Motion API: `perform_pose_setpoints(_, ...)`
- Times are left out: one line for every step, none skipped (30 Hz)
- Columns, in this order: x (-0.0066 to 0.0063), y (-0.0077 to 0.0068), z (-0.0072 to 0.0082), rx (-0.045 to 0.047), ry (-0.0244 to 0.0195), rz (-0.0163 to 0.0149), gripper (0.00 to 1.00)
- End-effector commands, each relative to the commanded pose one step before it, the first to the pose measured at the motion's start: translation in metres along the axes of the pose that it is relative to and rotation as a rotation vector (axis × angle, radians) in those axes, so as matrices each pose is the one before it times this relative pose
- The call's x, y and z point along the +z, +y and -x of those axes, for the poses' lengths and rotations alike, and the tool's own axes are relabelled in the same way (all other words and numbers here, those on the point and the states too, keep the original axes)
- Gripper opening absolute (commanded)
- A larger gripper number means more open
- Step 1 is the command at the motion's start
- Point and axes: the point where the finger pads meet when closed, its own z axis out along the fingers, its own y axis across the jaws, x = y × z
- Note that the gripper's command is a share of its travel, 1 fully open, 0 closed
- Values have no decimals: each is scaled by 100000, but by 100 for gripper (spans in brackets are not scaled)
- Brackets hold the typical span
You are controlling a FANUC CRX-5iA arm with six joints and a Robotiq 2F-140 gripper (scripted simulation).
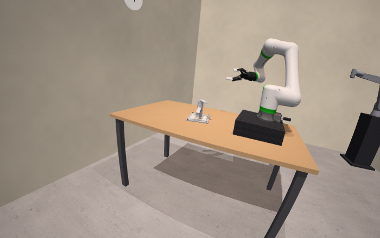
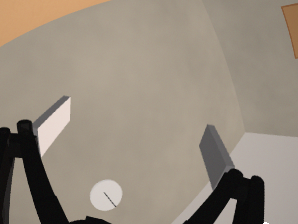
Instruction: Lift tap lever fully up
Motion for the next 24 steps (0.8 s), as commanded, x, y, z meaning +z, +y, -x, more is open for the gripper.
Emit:
perform_pose_setpoints(-2,3,14,-34,10,-10,100)
perform_pose_setpoints(0,0,0,0,0,0,100)
perform_pose_setpoints(0,0,0,0,0,0,100)
perform_pose_setpoints(0,0,0,0,0,0,100)
perform_pose_setpoints(0,0,0,0,0,0,100)
perform_pose_setpoints(0,0,0,0,0,0,100)
perform_pose_setpoints(0,0,0,0,0,0,100)
perform_pose_setpoints(0,0,0,0,0,0,100)
perform_pose_setpoints(0,0,0,0,0,0,100)
perform_pose_setpoints(0,0,0,0,0,0,100)
perform_pose_setpoints(0,0,0,0,0,0,100)
perform_pose_setpoints(0,0,0,0,0,0,100)
perform_pose_setpoints(0,0,0,0,0,0,100)
perform_pose_setpoints(0,0,0,0,0,0,100)
perform_pose_setpoints(0,0,0,0,0,0,100)
perform_pose_setpoints(0,0,0,0,0,0,100)
perform_pose_setpoints(0,0,0,0,0,0,100)
perform_pose_setpoints(7,0,-4,30,22,4,100)
perform_pose_setpoints(49,0,-29,203,149,26,100)
perform_pose_setpoints(128,0,-75,525,387,65,100)
perform_pose_setpoints(237,0,-140,974,721,116,100)
perform_pose_setpoints(370,0,-218,1522,1137,167,100)
perform_pose_setpoints(523,-2,-307,2144,1620,207,100)
perform_pose_setpoints(688,-6,-402,2815,2159,219,100)
